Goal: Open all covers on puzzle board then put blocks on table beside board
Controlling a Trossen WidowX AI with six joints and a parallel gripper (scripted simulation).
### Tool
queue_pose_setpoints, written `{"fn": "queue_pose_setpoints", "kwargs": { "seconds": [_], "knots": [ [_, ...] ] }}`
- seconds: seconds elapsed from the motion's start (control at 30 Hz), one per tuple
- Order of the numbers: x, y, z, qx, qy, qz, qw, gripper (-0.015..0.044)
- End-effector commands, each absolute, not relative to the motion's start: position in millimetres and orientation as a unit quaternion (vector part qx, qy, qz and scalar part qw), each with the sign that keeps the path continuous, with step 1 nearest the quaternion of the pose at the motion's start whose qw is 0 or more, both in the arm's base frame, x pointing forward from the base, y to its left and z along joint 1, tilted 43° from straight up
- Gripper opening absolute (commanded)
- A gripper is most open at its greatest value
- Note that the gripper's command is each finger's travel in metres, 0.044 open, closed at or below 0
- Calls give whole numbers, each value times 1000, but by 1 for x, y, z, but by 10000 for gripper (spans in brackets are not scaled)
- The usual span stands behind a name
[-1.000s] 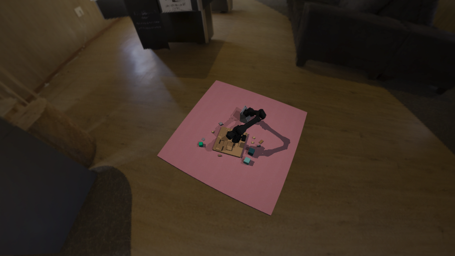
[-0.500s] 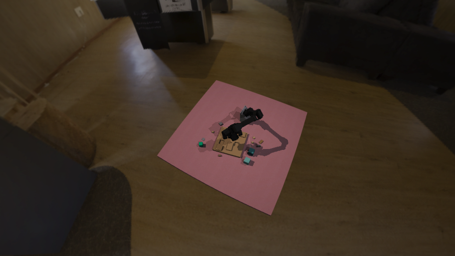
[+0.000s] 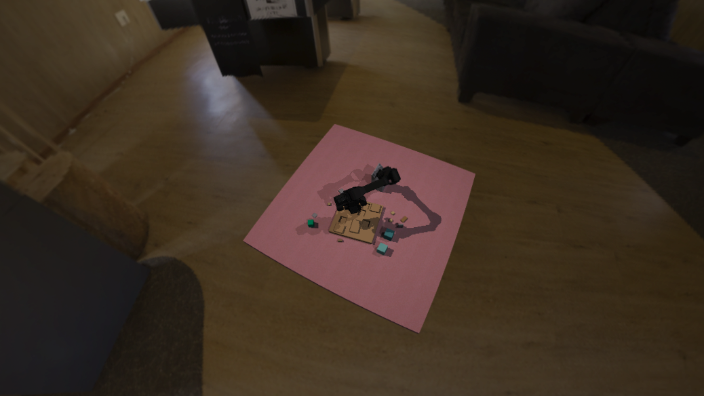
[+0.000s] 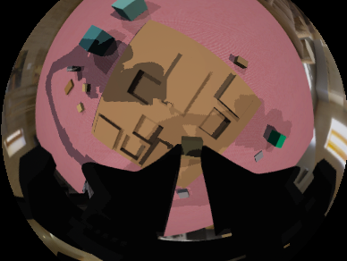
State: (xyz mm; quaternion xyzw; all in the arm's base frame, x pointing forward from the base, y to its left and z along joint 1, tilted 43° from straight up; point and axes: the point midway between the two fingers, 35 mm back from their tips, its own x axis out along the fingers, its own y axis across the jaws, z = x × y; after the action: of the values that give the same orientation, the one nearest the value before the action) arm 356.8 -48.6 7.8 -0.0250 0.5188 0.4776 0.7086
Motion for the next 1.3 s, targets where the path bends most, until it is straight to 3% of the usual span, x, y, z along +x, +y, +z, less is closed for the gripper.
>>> {"fn": "queue_pose_setpoints", "kwargs": {
  "seconds": [0.0,1.27],
  "knots": [
    [355,-59,-2,-27,521,479,706,80],
    [312,-165,-98,-27,523,480,703,80]
  ]
}}
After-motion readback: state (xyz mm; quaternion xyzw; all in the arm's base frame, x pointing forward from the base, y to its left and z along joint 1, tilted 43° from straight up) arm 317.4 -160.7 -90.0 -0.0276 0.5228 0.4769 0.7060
